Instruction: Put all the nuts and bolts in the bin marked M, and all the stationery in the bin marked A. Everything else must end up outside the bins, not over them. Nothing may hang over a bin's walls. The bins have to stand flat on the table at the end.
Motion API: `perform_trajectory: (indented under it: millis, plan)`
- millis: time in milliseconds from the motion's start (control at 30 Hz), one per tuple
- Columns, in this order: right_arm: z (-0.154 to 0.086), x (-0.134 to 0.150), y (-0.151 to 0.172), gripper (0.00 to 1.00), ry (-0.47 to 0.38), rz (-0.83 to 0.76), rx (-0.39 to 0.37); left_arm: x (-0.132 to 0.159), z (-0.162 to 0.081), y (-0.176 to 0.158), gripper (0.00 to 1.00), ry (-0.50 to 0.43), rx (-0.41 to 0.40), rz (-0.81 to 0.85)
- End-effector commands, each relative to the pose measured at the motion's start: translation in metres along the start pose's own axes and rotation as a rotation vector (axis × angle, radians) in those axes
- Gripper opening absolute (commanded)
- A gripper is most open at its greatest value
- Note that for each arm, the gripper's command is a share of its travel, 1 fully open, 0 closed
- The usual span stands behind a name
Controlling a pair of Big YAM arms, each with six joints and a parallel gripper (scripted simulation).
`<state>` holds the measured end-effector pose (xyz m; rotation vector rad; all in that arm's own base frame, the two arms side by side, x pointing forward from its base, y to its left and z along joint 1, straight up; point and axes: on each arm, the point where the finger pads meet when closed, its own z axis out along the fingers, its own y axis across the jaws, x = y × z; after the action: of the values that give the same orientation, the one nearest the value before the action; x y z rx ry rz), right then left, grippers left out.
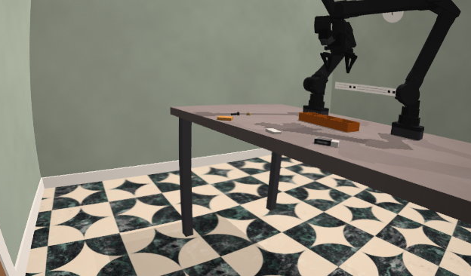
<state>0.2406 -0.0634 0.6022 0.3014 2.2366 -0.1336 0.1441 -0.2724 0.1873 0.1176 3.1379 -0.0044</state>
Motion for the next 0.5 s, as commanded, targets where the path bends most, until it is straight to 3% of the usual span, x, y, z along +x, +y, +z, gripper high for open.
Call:
perform_trajectory:
  millis: [0,467]
  plan:
    - [-0.005,0.003,-0.002,1.00,0.001,-0.007,0.002,-0.011,-0.008,-0.004,1.00,-0.008,0.012,-0.060]
    - [-0.005,0.003,-0.002,1.00,0.001,-0.007,0.002,-0.004,-0.004,0.008,1.00,-0.002,0.003,-0.037]
